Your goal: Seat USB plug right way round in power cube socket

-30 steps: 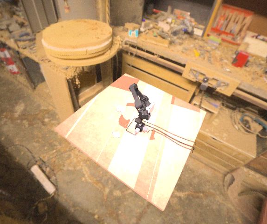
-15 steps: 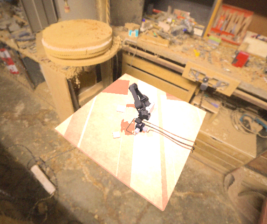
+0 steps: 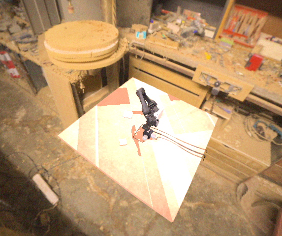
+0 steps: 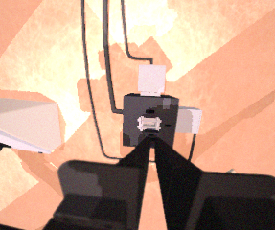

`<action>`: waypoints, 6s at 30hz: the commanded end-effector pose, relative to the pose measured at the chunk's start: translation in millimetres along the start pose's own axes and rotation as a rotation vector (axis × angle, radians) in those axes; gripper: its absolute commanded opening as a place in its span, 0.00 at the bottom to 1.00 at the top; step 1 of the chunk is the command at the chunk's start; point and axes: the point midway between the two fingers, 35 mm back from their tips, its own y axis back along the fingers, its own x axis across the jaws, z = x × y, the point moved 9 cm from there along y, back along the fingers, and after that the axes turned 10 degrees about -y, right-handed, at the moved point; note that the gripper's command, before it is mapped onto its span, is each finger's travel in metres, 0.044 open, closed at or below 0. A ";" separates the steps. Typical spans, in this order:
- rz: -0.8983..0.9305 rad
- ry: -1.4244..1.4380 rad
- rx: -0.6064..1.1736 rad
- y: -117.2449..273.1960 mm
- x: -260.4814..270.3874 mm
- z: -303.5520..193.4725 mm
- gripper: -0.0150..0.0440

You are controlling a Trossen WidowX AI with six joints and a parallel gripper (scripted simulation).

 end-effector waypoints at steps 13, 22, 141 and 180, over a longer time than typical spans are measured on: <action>0.007 0.002 -0.011 -3.2 1.0 -0.1 0.25; 0.008 0.001 -0.017 -4.3 1.0 -0.1 0.25; 0.008 0.001 -0.020 -18.7 0.9 -0.9 0.25; 0.008 0.000 -0.020 -23.3 0.9 -1.2 0.25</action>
